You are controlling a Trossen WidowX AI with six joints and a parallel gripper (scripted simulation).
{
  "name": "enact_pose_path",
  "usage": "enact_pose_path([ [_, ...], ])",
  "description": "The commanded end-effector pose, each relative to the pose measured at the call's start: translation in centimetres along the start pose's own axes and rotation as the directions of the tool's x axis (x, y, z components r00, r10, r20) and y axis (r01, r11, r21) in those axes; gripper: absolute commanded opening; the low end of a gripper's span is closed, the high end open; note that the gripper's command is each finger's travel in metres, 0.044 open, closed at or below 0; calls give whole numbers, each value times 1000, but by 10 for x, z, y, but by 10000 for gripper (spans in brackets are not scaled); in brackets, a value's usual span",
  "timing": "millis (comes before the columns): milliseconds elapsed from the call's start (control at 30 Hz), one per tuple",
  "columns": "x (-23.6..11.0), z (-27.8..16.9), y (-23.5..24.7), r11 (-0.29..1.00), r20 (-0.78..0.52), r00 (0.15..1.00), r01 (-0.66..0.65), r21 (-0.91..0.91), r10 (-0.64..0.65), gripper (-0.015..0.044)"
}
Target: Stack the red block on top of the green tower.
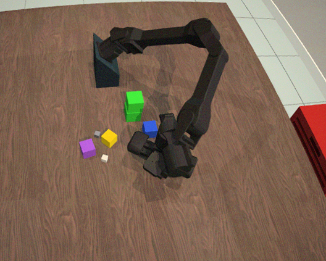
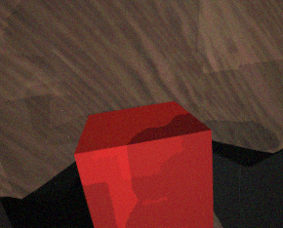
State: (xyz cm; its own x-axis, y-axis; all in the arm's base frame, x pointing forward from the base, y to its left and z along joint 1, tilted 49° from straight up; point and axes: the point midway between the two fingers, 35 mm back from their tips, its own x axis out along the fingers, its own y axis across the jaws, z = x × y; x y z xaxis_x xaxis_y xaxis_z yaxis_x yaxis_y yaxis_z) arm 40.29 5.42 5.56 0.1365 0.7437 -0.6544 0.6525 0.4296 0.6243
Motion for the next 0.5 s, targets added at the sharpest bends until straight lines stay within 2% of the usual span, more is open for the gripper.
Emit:
enact_pose_path([
  [0,-19,2,3,1000,10,1000,-11,-7,11,0],
  [467,-93,1,1,1000,11,1000,-8,-7,8,0],
])
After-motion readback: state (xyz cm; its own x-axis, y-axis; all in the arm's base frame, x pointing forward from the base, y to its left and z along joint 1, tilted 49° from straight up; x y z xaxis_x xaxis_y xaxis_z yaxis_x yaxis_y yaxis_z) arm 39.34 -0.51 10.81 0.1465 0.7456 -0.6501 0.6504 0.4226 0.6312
